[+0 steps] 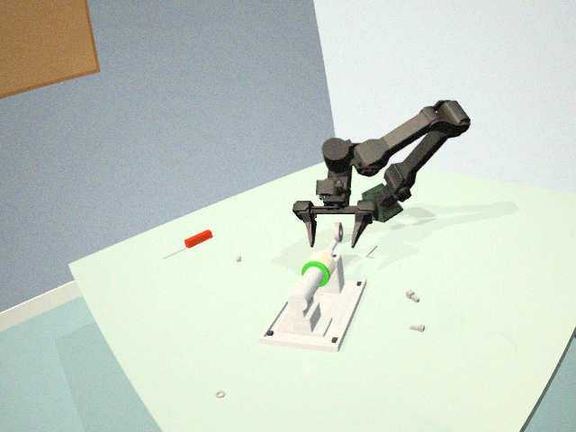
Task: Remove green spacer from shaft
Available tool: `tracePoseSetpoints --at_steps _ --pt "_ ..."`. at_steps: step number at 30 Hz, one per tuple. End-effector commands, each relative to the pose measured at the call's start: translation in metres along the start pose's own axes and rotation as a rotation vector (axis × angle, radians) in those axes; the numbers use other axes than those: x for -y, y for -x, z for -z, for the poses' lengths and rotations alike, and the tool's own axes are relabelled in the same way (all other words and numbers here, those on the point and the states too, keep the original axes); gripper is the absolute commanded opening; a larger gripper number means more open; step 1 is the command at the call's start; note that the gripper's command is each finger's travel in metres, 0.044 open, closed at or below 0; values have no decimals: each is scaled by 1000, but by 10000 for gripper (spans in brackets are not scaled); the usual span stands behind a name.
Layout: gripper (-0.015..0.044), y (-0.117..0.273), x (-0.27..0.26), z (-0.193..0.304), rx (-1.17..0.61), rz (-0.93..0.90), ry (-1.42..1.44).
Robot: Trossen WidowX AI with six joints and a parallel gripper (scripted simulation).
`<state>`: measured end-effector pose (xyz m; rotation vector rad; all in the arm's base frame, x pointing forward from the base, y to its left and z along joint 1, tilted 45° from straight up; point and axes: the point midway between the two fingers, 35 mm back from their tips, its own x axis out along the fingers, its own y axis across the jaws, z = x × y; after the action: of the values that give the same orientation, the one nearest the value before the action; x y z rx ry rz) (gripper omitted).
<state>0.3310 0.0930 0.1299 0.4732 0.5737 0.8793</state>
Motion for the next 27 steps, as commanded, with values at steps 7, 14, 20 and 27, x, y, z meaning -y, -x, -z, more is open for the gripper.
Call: tracePoseSetpoints --at_steps 7,14,20,27 --pt "440 -14 1 4 -3 -1 -17" --pt "440 -14 1 4 -3 -1 -17" --pt "440 -14 1 4 -3 -1 -17" --pt "440 -14 1 4 -3 -1 -17"
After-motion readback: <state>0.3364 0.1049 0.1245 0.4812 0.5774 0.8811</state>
